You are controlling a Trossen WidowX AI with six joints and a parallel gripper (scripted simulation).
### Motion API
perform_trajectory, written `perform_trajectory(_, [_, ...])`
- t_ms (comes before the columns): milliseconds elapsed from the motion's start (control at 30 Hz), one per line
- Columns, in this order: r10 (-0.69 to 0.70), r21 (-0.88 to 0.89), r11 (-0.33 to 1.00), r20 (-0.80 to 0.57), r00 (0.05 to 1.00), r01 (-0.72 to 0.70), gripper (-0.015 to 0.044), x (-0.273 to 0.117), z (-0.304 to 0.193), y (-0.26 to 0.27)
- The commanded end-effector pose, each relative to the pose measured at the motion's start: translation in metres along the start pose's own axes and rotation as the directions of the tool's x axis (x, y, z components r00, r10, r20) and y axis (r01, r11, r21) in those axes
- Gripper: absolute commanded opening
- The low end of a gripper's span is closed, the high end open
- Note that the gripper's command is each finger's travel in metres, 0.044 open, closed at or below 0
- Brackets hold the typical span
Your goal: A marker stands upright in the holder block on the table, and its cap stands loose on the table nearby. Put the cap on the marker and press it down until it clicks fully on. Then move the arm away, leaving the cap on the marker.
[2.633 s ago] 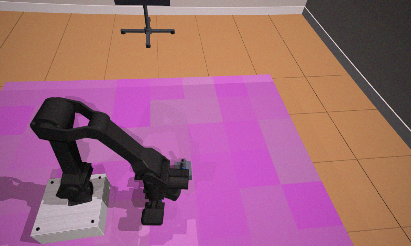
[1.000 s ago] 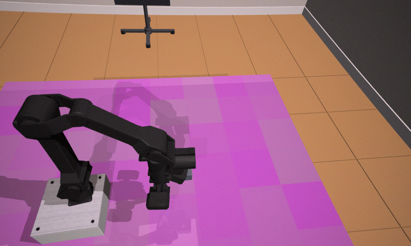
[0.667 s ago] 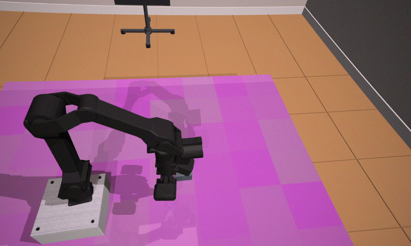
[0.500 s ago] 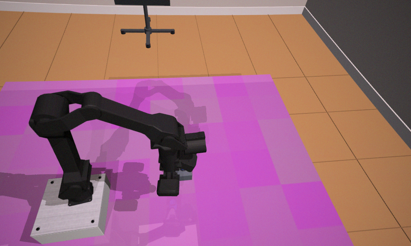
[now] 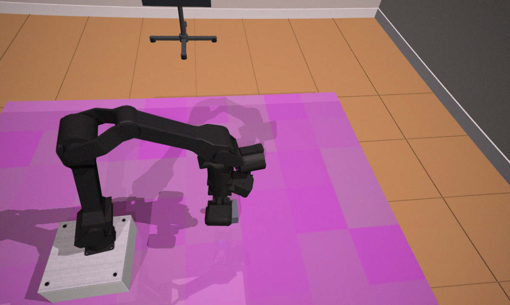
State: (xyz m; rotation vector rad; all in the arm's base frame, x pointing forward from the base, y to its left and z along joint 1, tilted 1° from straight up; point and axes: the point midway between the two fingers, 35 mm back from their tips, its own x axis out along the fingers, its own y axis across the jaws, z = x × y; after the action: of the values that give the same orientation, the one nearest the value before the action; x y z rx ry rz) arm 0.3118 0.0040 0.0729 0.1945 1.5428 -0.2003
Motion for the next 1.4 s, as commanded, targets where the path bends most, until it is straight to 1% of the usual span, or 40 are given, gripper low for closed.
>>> perform_trajectory(0, [0.004, 0.006, 1.000, 0.000, 1.000, -0.004, 0.0000, -0.004, 0.004, 0.010])
perform_trajectory(467, [0.008, 0.014, 1.000, -0.001, 1.000, -0.008, 0.0000, -0.015, 0.015, 0.041])
perform_trajectory(833, [0.008, 0.014, 1.000, -0.001, 1.000, -0.008, 0.0000, -0.005, 0.015, 0.041])
perform_trajectory(1367, [0.008, 0.014, 1.000, -0.001, 1.000, -0.008, 0.0000, 0.021, 0.016, 0.042])
